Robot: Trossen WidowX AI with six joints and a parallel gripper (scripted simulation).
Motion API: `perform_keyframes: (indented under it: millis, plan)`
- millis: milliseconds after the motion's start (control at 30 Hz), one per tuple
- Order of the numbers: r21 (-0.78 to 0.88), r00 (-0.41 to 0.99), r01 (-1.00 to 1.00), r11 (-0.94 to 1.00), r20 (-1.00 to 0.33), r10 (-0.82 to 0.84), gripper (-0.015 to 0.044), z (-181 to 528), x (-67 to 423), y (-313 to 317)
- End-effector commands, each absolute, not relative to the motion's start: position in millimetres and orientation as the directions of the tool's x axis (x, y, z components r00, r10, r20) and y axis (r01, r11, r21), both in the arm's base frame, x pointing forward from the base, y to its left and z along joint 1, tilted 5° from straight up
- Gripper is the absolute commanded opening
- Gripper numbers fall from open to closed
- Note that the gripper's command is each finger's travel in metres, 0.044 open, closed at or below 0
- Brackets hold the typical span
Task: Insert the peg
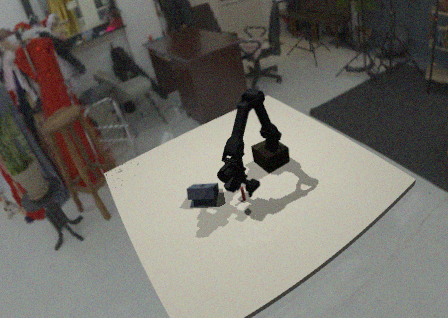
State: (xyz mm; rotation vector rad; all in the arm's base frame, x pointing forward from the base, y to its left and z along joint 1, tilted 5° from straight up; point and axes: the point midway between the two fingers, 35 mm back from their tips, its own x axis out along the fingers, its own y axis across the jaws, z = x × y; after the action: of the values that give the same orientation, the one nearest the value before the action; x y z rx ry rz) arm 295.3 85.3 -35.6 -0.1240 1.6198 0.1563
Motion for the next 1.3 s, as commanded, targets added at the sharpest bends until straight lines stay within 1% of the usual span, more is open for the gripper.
perform_keyframes:
  millis: [0, 67, 600, 700, 900, 1267]
  plan:
    - [0.021, -0.059, -0.178, 0.984, -0.998, 0.010, 0.0440, -42, 293, 84]
    - [0.021, -0.059, -0.178, 0.984, -0.998, 0.010, 0.0440, -42, 293, 84]
    - [0.025, -0.058, -0.176, 0.984, -0.998, 0.015, 0.0020, -39, 294, 85]
    - [0.025, -0.058, -0.176, 0.984, -0.998, 0.015, 0.0000, -39, 294, 85]
    - [0.024, -0.058, -0.176, 0.984, -0.998, 0.015, 0.0000, -33, 295, 85]
    - [0.021, -0.058, -0.178, 0.984, -0.998, 0.011, 0.0000, 25, 299, 85]
